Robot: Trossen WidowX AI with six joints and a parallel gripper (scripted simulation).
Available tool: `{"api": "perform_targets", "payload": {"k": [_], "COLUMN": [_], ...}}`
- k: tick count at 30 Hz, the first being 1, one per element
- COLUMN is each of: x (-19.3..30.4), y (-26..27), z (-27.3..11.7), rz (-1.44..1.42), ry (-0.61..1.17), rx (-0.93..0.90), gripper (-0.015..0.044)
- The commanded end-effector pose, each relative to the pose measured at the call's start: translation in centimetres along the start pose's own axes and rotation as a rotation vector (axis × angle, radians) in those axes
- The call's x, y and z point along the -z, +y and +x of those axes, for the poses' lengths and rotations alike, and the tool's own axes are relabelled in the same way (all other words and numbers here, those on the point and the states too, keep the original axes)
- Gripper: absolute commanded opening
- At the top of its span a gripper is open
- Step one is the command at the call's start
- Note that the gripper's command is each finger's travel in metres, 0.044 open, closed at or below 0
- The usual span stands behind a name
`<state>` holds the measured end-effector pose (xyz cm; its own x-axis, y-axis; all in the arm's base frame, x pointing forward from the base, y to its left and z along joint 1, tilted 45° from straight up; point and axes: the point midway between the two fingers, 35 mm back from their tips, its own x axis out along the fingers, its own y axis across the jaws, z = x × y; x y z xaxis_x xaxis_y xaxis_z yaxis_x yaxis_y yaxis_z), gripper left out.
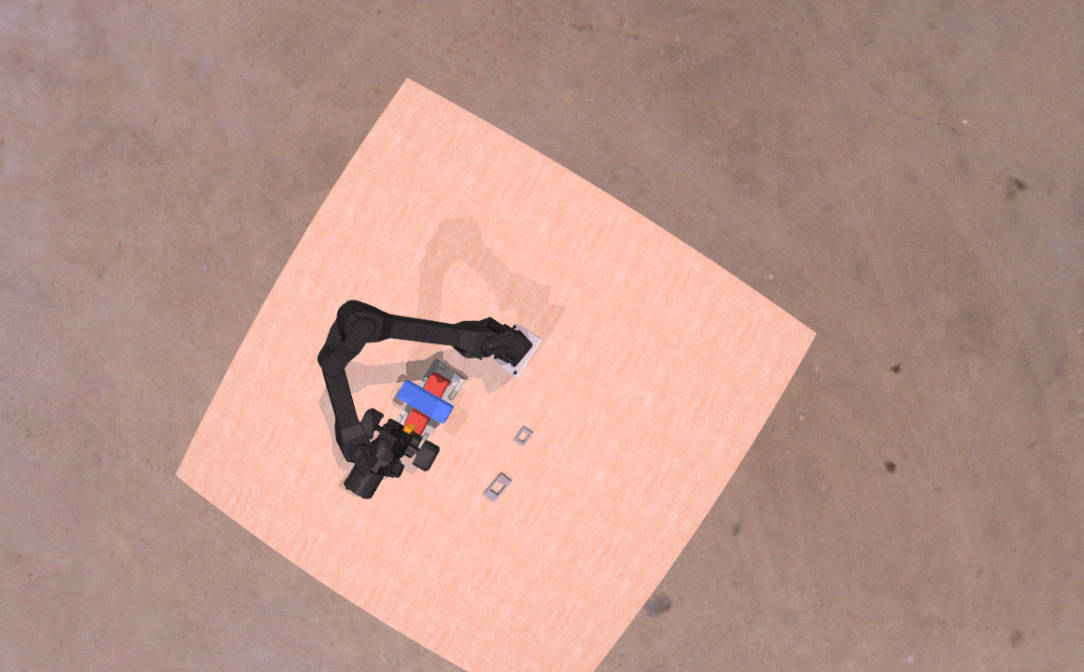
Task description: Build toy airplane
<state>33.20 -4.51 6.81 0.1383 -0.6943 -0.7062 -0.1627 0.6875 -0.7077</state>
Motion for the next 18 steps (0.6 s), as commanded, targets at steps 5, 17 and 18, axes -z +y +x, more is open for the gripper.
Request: {"api": "perform_targets", "payload": {"k": [5,17,18], "x": [-0.01,-0.01,-0.01], "y": [0.0,0.0,0.0], "z": [-0.03,-0.03,-0.03], "rz": [0.0,0.0,0.0], "ry": [0.0,0.0,0.0], "rx": [0.0,0.0,0.0], "gripper": [0.0026,0.021,0.0236]}}
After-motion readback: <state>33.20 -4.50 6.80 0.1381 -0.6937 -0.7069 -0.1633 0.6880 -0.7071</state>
